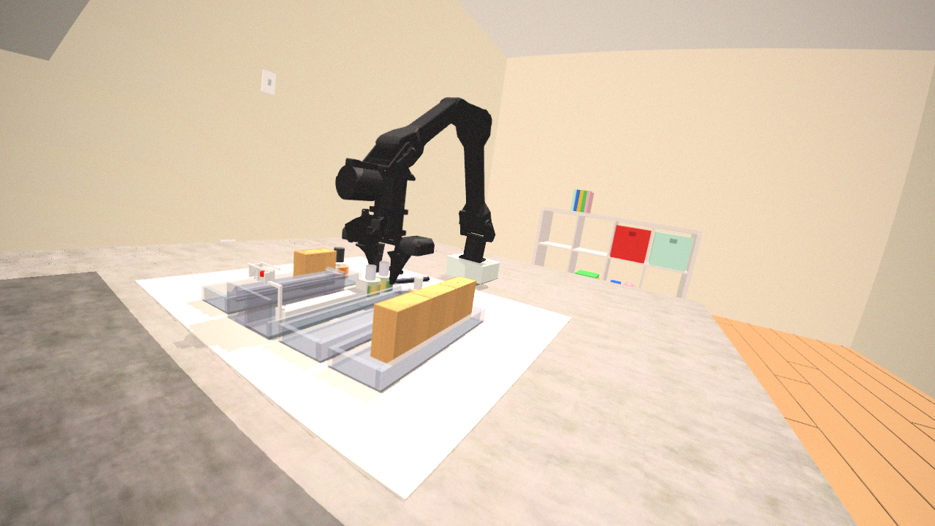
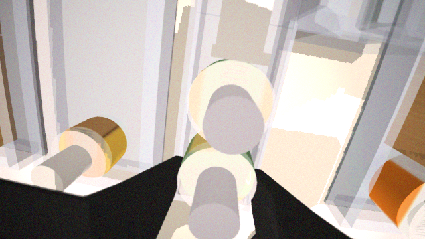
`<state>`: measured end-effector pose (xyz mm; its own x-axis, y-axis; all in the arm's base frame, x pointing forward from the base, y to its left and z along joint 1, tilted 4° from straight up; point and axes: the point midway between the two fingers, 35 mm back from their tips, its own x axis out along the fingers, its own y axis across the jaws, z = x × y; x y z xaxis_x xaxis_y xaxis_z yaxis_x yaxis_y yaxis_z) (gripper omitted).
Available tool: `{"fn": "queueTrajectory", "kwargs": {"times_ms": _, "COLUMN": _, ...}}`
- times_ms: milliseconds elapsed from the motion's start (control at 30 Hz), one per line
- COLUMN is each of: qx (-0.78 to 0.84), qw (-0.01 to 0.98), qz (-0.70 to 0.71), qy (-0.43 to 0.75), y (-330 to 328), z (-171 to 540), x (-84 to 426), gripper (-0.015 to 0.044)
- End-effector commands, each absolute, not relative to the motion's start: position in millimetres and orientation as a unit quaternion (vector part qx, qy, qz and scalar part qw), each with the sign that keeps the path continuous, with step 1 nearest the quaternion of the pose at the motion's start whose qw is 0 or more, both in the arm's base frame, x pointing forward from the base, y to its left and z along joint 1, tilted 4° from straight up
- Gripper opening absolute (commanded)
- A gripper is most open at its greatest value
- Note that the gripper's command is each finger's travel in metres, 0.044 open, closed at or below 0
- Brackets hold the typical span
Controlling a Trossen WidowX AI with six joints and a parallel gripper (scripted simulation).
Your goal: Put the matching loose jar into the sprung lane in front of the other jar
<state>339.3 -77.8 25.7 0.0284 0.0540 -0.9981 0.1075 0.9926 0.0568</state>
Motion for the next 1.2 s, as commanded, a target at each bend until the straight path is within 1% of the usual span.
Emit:
{"fn": "queueTrajectory", "kwargs": {"times_ms": 0, "qx": 0.059, "qw": 0.721, "qz": -0.02, "qy": 0.69, "y": -78.1, "z": 26.2, "x": 343.6, "gripper": 0.0}}
{"fn": "queueTrajectory", "kwargs": {"times_ms": 1167, "qx": 0.059, "qw": 0.721, "qz": -0.02, "qy": 0.69, "y": -77.3, "z": 23.3, "x": 337.9, "gripper": 0.0}}
